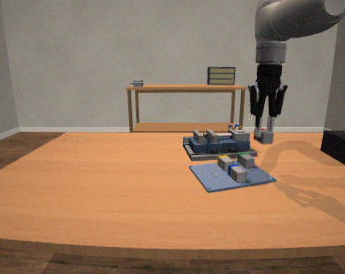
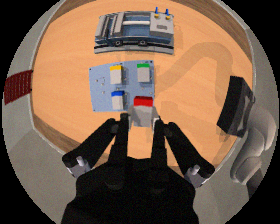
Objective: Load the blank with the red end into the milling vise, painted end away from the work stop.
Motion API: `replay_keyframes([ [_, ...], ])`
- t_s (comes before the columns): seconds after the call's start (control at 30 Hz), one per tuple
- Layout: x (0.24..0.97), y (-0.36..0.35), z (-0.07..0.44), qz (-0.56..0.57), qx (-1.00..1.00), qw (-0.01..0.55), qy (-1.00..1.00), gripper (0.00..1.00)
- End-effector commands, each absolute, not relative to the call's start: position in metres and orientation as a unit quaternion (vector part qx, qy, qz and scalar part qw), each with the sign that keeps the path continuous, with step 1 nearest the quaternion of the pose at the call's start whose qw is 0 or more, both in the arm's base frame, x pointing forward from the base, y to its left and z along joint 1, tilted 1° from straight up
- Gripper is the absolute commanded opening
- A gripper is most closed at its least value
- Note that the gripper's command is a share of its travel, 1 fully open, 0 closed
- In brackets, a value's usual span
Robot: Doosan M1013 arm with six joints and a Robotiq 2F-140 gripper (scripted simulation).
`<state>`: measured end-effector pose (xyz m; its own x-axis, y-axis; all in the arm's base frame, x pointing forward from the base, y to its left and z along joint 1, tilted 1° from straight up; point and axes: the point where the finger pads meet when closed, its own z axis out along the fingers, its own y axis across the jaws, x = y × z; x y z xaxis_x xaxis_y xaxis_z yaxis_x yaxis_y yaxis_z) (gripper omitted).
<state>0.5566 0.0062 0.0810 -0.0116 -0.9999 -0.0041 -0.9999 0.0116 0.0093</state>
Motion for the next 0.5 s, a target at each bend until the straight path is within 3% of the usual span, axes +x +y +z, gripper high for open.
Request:
replay_keyframes([
  [0.0, 0.557, 0.006, 0.081, -0.005, 0.701, 0.002, -0.713, 0.0],
  [0.47, 0.564, -0.012, 0.08, -0.004, 0.697, 0.002, -0.717, 0.0],
])
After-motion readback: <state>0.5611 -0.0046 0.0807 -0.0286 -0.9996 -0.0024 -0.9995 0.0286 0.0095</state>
